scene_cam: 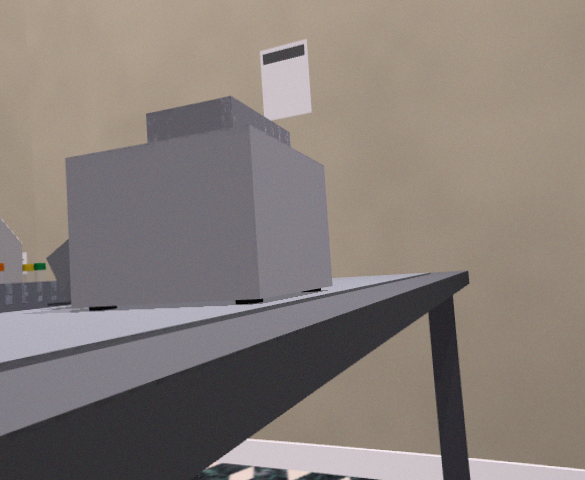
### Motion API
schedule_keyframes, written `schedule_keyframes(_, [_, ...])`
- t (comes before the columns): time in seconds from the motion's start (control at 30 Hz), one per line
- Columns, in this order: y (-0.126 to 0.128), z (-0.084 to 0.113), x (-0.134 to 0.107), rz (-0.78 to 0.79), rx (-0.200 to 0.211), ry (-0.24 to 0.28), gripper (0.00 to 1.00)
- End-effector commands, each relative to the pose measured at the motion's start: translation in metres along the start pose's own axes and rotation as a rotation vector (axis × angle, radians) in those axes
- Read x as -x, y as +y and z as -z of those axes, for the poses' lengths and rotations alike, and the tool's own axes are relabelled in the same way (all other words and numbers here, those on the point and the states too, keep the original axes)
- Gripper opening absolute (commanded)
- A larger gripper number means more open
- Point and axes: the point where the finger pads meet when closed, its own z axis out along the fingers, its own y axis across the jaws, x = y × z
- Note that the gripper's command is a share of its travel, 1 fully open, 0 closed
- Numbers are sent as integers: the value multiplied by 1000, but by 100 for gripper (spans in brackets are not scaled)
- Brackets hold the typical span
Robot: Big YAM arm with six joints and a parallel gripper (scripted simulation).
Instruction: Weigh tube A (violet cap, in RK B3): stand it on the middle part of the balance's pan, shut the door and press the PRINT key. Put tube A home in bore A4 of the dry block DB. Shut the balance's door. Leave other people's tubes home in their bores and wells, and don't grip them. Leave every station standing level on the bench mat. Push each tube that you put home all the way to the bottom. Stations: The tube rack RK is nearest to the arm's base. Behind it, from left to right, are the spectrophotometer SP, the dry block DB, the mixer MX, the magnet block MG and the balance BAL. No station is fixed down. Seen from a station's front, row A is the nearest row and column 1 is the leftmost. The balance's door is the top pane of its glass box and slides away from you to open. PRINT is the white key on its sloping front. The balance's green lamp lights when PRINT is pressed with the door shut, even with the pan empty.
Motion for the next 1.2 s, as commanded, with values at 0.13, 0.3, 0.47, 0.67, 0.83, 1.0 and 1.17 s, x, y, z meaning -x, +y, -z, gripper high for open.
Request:
schedule_keyframes(0.13, [-18,45,1,21,-65,10,30])
schedule_keyframes(0.3, [-9,42,2,13,-44,6,30])
schedule_keyframes(0.47, [-16,60,-2,15,-68,6,30])
schedule_keyframes(0.67, [-17,69,2,23,-65,13,30])
schedule_keyframes(0.83, [-16,76,-2,15,-69,7,30])
schedule_keyframes(1.0, [-15,84,-1,16,-68,8,30])
schedule_keyframes(1.17, [-8,79,4,16,-43,9,30])
